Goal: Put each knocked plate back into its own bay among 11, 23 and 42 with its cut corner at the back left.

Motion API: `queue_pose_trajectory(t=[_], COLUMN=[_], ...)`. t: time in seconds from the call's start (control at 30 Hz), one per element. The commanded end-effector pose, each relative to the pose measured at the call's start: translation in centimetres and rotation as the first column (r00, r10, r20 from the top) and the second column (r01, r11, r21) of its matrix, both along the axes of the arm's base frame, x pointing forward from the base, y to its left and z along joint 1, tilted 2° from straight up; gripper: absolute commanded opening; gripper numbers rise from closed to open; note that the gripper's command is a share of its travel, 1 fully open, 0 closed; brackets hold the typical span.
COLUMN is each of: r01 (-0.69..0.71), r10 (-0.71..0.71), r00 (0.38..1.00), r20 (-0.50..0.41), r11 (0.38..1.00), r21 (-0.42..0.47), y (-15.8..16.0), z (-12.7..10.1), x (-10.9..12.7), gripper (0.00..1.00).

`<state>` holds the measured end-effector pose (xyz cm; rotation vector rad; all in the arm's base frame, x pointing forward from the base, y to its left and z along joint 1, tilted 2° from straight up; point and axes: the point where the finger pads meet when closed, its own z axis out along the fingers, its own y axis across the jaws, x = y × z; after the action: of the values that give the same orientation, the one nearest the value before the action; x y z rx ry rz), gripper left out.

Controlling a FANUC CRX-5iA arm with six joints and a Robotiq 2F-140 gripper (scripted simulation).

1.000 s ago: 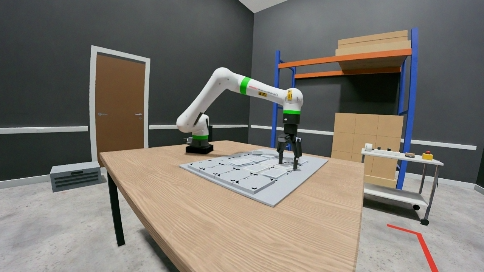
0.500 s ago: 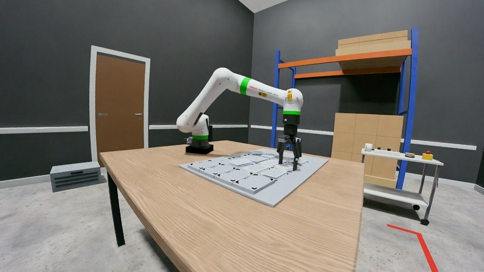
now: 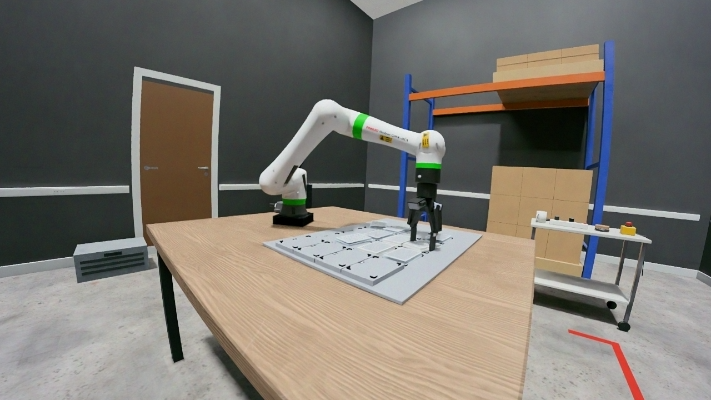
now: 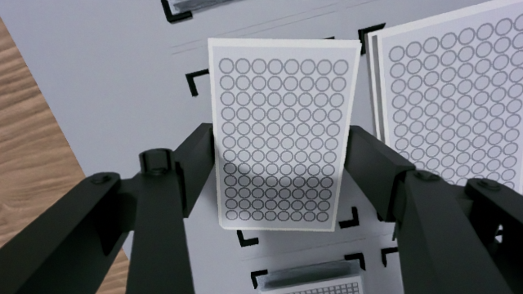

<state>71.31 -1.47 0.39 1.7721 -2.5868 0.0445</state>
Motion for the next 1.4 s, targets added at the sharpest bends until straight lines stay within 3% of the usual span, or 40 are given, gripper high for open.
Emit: queue_pose_trajectory(t=[0.0, 1.37], r01=[0.0, 0.0], r10=[0.0, 0.0], r00=[1.0, 1.0], r20=[0.002, 0.002], r11=[1.0, 1.0], r21=[0.0, 0.0], y=[-0.01, 0.0], z=[0.15, 0.19], x=[0.07, 0.07], gripper=[0.62, 0.6])
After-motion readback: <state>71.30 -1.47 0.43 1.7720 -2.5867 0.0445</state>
